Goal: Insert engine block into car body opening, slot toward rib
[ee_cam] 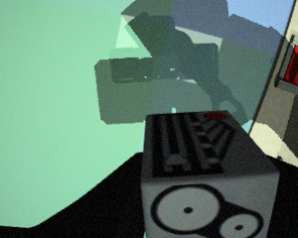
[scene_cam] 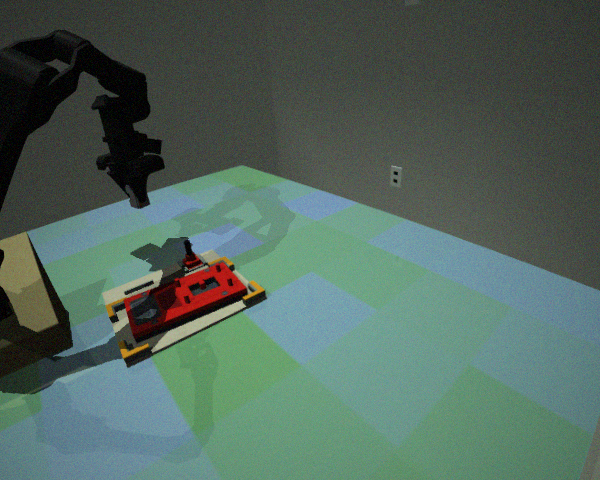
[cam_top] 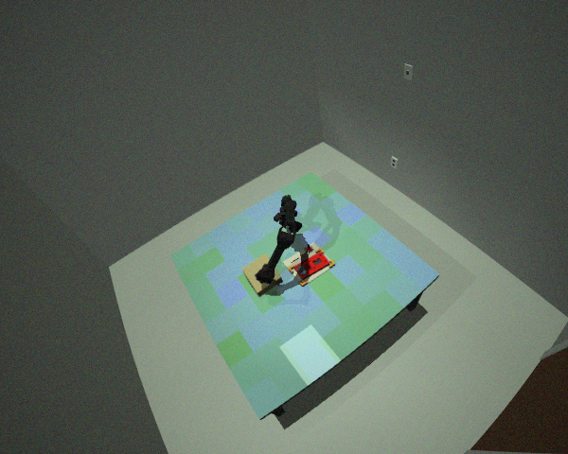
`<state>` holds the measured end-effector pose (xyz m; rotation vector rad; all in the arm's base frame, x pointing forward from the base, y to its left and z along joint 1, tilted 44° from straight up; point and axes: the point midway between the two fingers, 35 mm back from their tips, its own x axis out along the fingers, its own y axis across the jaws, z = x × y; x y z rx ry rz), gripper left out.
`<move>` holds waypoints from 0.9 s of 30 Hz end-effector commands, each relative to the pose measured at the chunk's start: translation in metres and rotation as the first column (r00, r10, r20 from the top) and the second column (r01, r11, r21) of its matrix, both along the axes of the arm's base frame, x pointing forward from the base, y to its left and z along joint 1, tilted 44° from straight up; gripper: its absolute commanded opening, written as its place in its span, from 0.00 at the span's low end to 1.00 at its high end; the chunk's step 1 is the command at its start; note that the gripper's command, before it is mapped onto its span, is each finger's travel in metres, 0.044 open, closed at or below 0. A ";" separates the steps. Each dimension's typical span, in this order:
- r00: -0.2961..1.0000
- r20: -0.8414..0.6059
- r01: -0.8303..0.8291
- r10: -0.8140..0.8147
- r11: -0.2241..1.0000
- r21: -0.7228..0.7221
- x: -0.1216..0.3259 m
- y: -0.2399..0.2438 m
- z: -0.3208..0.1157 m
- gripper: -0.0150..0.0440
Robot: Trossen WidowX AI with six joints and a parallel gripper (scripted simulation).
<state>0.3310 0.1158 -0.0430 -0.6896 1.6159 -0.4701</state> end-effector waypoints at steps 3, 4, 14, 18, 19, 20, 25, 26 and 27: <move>1.000 -0.008 -0.001 0.001 1.000 -0.007 -0.002 -0.011 -0.010 0.25; 1.000 -0.005 -0.004 0.004 1.000 -0.007 -0.002 -0.011 -0.009 0.25; 0.991 0.095 -0.096 0.095 0.995 0.015 -0.007 -0.011 -0.009 0.25; 0.966 0.188 -0.183 0.175 0.983 0.026 -0.011 -0.012 -0.010 0.25; 0.957 0.213 -0.207 0.196 0.978 0.029 -0.012 -0.012 -0.011 0.25; 0.947 0.237 -0.230 0.216 0.973 0.030 -0.013 -0.012 -0.012 0.25; 0.883 0.354 -0.338 0.307 0.941 0.028 -0.017 -0.013 -0.015 0.25; 0.869 0.375 -0.358 0.323 0.933 0.026 -0.018 -0.014 -0.016 0.25; 0.853 0.396 -0.377 0.338 0.926 0.022 -0.019 -0.014 -0.016 0.25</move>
